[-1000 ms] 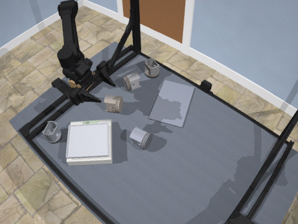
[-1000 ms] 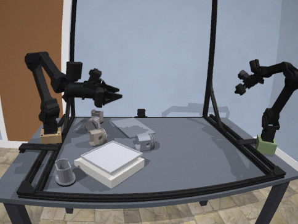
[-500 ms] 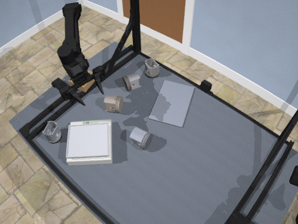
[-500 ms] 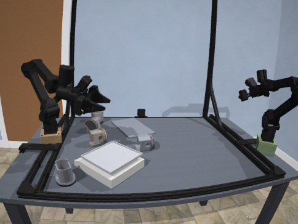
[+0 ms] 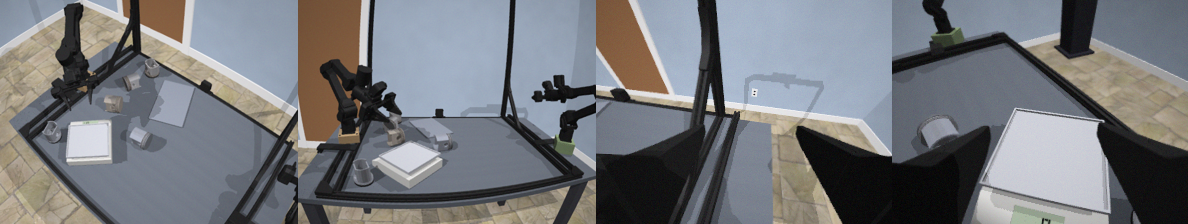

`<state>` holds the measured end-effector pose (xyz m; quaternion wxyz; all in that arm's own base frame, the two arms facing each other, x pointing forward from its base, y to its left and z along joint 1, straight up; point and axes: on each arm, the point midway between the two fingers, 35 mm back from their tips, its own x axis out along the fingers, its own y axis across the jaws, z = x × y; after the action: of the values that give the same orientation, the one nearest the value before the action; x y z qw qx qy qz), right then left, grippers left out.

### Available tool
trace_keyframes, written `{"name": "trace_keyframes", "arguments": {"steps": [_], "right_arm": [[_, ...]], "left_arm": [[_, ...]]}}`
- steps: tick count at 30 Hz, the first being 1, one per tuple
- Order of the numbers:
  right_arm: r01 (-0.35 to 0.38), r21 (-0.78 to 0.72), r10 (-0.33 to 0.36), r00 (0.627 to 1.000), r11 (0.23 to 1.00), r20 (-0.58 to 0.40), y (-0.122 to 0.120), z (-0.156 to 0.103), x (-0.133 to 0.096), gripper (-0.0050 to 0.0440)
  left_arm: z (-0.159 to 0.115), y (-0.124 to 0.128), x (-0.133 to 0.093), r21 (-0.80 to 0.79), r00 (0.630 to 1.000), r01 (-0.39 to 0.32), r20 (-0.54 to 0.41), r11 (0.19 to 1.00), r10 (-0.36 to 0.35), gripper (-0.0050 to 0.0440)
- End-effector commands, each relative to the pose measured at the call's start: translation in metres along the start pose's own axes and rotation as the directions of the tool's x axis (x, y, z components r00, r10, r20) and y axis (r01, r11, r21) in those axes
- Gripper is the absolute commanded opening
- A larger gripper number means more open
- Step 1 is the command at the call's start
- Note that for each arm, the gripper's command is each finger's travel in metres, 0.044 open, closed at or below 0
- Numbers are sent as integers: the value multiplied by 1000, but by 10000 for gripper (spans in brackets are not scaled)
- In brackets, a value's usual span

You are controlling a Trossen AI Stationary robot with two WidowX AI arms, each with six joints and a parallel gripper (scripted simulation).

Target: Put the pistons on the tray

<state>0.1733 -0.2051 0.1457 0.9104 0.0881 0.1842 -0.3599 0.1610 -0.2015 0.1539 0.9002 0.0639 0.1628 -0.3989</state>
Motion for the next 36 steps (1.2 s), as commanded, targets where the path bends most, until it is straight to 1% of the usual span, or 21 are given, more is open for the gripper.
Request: {"name": "trace_keyframes", "arguments": {"steps": [1, 2, 3, 6, 8, 10, 13, 14, 15, 17, 19, 22, 23, 25, 27, 28, 29, 32, 34, 35, 36], "right_arm": [[37, 7, -36, 996, 999, -79, -2, 4, 6, 378], [44, 10, -43, 994, 999, -104, -2, 4, 6, 378], [52, 12, -50, 990, 999, -130, -2, 4, 6, 378], [69, 16, -64, 976, 997, -207, -3, 4, 9, 378], [78, 18, -70, 964, 997, -258, -3, 4, 11, 378], [78, 18, -70, 964, 997, -258, -3, 4, 11, 378], [87, 20, -75, 940, 996, -334, -3, 4, 13, 378], [90, 20, -77, 930, 996, -359, -3, 4, 13, 378], [93, 21, -78, 920, 995, -384, -4, 4, 15, 378], [97, 21, -79, 898, 995, -432, -4, 4, 15, 378], [101, 22, -78, 874, 995, -480, -4, 4, 17, 378], [106, 22, -76, 833, 994, -548, -4, 4, 18, 378], [107, 22, -75, 818, 994, -570, -4, 4, 18, 378], [109, 22, -73, 787, 994, -613, -4, 4, 19, 378], [109, 22, -73, 787, 994, -613, -4, 4, 19, 378], [110, 22, -71, 770, 994, -634, -4, 4, 20, 378], [111, 22, -69, 753, 994, -654, -4, 4, 20, 378], [112, 22, -63, 699, 993, -713, -4, 4, 21, 378], [113, 22, -59, 660, 993, -749, -4, 4, 21, 378], [114, 22, -56, 640, 993, -766, -4, 4, 21, 378], [114, 22, -56, 632, 993, -773, -4, 4, 21, 378]], "left_arm": [[-4, 19, 0, -10, 998, -71, 1, 997, 71, 440], [-4, 24, 0, -19, 995, -95, 1, 995, 96, 440], [-4, 29, 0, -22, 995, -102, 1, 995, 102, 440], [-4, 44, -1, -49, 984, -176, -2, 983, 176, 440], [-4, 54, -2, -52, 983, -183, -2, 982, 183, 440], [-4, 54, -2, -52, 983, -183, -2, 982, 183, 440], [-5, 69, -5, -79, 967, -256, -7, 964, 256, 440], [-5, 73, -6, -81, 965, -262, -7, 962, 263, 440], [-5, 78, -7, -90, 958, -286, -10, 954, 287, 440], [-6, 88, -9, -107, 942, -334, -15, 937, 334, 440], [-7, 98, -12, -110, 940, -340, -15, 934, 340, 440], [-9, 112, -17, -136, 912, -409, -25, 903, 409, 440], [-9, 116, -19, -138, 909, -415, -25, 900, 415, 440], [-10, 125, -23, -154, 887, -459, -33, 875, 460, 440], [-10, 125, -23, -154, 887, -459, -33, 875, 460, 440], [-11, 130, -25, -163, 876, -481, -37, 862, 481, 440], [-12, 134, -27, -165, 873, -486, -38, 858, 487, 440], [-14, 147, -34, -188, 834, -549, -51, 814, 550, 440], [-16, 156, -39, -190, 830, -554, -52, 810, 555, 440], [-17, 160, -41, -198, 816, -574, -57, 794, 576, 440], [-18, 164, -44, -205, 801, -594, -62, 778, 595, 440]]}}
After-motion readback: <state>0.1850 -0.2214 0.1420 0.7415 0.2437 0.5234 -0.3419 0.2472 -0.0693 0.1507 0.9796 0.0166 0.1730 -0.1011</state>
